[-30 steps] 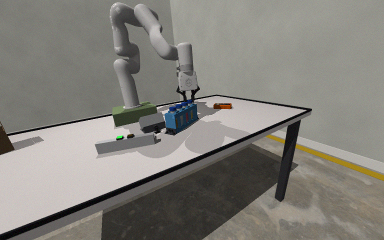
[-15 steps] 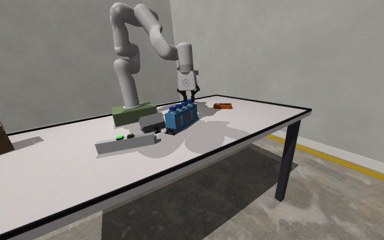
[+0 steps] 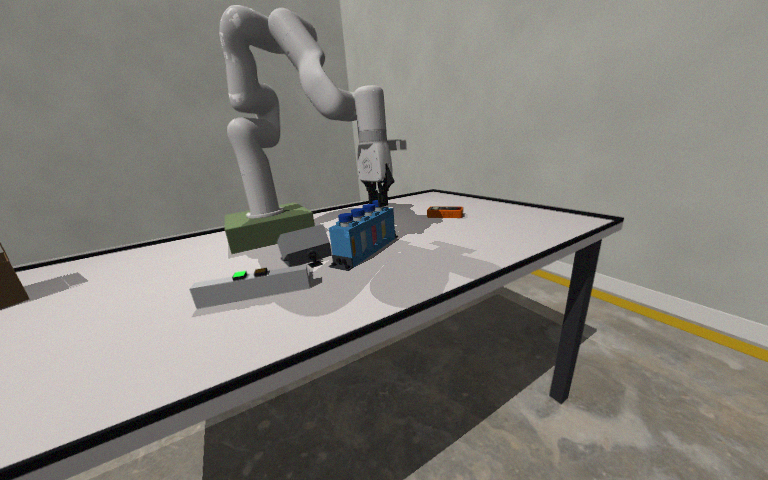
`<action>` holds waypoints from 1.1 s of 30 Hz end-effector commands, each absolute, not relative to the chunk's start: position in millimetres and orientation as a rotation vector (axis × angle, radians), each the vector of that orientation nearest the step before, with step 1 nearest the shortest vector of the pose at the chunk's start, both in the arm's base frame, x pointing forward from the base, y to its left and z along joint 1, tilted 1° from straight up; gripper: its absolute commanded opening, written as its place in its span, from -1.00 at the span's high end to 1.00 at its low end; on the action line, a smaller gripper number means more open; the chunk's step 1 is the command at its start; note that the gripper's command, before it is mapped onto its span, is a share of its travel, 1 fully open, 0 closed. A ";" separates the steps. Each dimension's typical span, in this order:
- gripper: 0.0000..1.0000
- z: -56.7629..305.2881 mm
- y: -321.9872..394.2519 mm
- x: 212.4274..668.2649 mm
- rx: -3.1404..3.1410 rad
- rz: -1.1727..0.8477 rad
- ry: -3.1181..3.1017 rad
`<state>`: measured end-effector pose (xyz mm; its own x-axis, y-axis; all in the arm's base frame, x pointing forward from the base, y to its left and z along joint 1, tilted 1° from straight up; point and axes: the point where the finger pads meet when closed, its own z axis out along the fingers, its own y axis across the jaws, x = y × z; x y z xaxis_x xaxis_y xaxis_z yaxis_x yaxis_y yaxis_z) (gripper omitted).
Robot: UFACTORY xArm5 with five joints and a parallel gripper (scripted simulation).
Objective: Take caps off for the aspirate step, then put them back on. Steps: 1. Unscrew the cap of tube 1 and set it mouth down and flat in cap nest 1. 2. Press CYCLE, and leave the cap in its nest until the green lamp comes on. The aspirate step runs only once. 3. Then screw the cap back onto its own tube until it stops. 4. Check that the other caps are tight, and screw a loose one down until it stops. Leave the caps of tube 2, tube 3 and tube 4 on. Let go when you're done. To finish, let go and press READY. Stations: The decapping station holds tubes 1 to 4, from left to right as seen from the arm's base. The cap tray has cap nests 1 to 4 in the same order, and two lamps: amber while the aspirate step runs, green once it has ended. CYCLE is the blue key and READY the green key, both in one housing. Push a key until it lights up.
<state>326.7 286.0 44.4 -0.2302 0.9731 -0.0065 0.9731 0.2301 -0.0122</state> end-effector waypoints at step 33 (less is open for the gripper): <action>0.08 45.3 286.8 327.4 -2.075 0.019 -2.363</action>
<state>326.5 286.0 44.0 0.1192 0.9928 -0.0112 0.9928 -0.1193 -0.0100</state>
